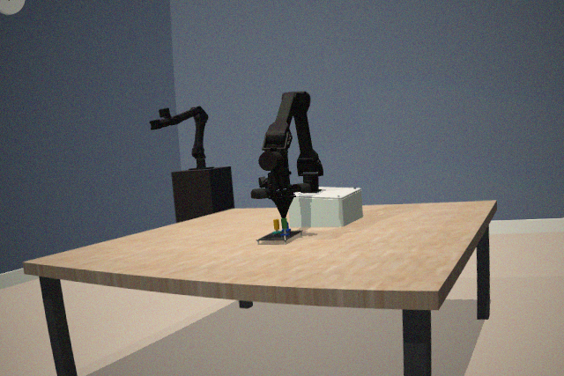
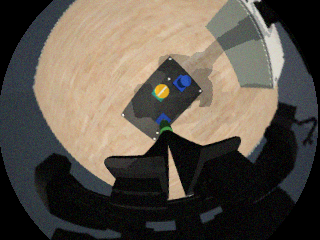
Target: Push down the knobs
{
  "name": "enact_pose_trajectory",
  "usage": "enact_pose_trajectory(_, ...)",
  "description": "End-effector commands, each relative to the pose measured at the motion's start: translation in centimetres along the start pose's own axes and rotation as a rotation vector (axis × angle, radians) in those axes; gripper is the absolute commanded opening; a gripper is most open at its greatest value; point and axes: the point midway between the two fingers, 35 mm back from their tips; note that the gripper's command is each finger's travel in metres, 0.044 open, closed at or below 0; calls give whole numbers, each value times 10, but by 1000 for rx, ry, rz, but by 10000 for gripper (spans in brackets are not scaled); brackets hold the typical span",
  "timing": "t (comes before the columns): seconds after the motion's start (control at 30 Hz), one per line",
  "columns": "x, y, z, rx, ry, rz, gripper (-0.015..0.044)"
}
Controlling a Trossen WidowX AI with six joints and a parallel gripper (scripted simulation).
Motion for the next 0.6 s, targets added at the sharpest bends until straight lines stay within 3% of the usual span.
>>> enact_pose_trajectory(0.0,0,-1,1,4,-3,-2,0)
enact_pose_trajectory(0.57,4,-1,1,4,-3,-2,0)
Point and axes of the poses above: the point midway between the two fingers, 35 mm back from their tips, its own x axis out along the fingers, its own y axis across the jaws, z = x × y, and after that the axes turned 13 degrees about x, right-handed
